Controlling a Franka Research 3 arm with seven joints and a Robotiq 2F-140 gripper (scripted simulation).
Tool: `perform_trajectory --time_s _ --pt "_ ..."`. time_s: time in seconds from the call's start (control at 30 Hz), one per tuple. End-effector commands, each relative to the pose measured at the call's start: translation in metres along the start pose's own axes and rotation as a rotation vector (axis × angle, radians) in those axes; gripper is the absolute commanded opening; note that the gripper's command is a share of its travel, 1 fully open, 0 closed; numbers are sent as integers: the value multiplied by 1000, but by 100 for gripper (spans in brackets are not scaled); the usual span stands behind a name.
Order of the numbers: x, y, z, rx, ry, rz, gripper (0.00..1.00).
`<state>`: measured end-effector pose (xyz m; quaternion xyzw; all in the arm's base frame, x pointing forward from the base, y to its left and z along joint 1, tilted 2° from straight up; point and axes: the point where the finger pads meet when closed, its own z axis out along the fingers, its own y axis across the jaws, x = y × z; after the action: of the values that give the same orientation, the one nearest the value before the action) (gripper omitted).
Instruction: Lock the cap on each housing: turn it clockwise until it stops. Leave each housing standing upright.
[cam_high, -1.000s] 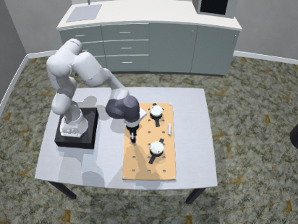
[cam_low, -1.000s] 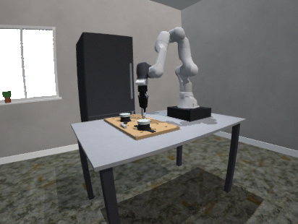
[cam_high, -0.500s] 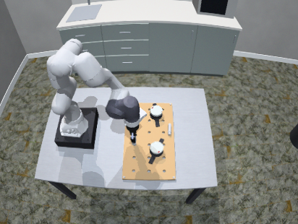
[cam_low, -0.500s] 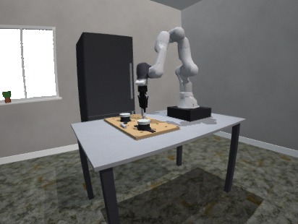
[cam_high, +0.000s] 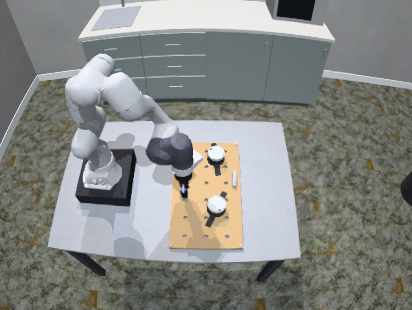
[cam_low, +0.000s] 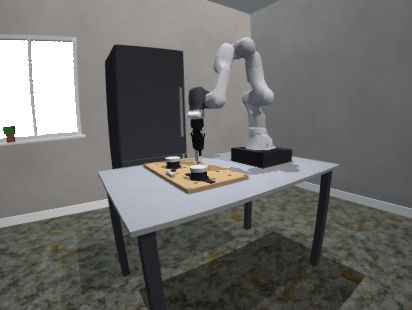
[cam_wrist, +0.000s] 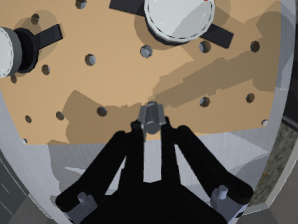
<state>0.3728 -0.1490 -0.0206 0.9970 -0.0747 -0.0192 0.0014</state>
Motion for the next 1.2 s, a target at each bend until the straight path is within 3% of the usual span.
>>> perform_trajectory --time_s 0.0,1.17 --pt "3 0 0 0 7 -5 10" --pt "3 0 5 0 7 -5 10"
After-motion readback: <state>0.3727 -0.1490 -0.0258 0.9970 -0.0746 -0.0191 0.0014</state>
